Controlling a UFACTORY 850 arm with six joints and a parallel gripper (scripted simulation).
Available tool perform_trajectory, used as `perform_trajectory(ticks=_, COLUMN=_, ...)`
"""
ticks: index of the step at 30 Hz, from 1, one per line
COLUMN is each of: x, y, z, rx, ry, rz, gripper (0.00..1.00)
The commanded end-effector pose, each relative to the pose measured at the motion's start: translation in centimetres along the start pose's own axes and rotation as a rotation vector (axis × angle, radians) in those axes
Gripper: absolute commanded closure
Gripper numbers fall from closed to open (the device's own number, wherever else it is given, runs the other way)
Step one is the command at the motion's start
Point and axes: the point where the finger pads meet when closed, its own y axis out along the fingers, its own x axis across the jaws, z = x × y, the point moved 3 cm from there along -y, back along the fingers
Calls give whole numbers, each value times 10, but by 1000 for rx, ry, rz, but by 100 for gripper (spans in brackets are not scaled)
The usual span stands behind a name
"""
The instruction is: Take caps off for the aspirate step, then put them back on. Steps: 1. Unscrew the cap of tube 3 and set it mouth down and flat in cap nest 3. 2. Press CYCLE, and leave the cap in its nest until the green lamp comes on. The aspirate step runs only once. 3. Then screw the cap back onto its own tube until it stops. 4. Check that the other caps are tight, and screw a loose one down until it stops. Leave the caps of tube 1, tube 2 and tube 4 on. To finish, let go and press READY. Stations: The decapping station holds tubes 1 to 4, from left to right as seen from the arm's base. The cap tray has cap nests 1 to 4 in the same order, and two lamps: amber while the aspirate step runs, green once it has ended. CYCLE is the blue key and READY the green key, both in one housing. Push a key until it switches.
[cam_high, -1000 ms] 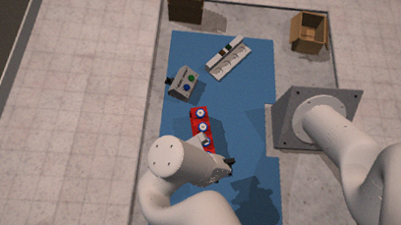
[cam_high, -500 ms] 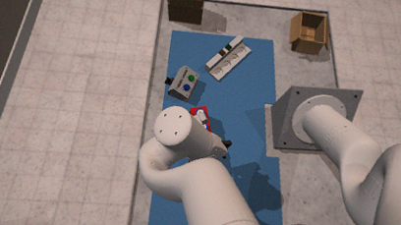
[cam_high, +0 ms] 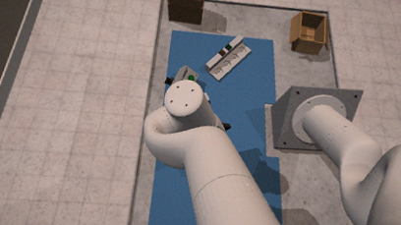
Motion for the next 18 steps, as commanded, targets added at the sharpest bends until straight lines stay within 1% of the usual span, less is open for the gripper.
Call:
perform_trajectory(ticks=1, x=5, y=-1, z=16, rx=10, ry=12, rz=28, gripper=54)
perform_trajectory(ticks=3, x=7, y=-1, z=23, rx=10, ry=12, rz=28, gripper=54)
perform_trajectory(ticks=4, x=9, y=-2, z=28, rx=17, ry=21, rz=47, gripper=54)
perform_trajectory(ticks=6, x=12, y=-2, z=35, rx=17, ry=21, rz=47, gripper=54)
perform_trajectory(ticks=7, x=14, y=-2, z=39, rx=25, ry=30, rz=66, gripper=54)
perform_trajectory(ticks=9, x=17, y=-2, z=46, rx=25, ry=30, rz=66, gripper=54)
perform_trajectory(ticks=10, x=19, y=-2, z=50, rx=32, ry=40, rz=84, gripper=54)
perform_trajectory(ticks=12, x=19, y=-2, z=50, rx=32, ry=40, rz=84, gripper=54)
perform_trajectory(ticks=13, x=22, y=-2, z=55, rx=40, ry=50, rz=102, gripper=54)
perform_trajectory(ticks=16, x=28, y=-2, z=68, rx=40, ry=50, rz=102, gripper=54)
perform_trajectory(ticks=17, x=28, y=-2, z=68, rx=40, ry=50, rz=102, gripper=54)
perform_trajectory(ticks=18, x=31, y=-1, z=72, rx=48, ry=60, rz=120, gripper=54)
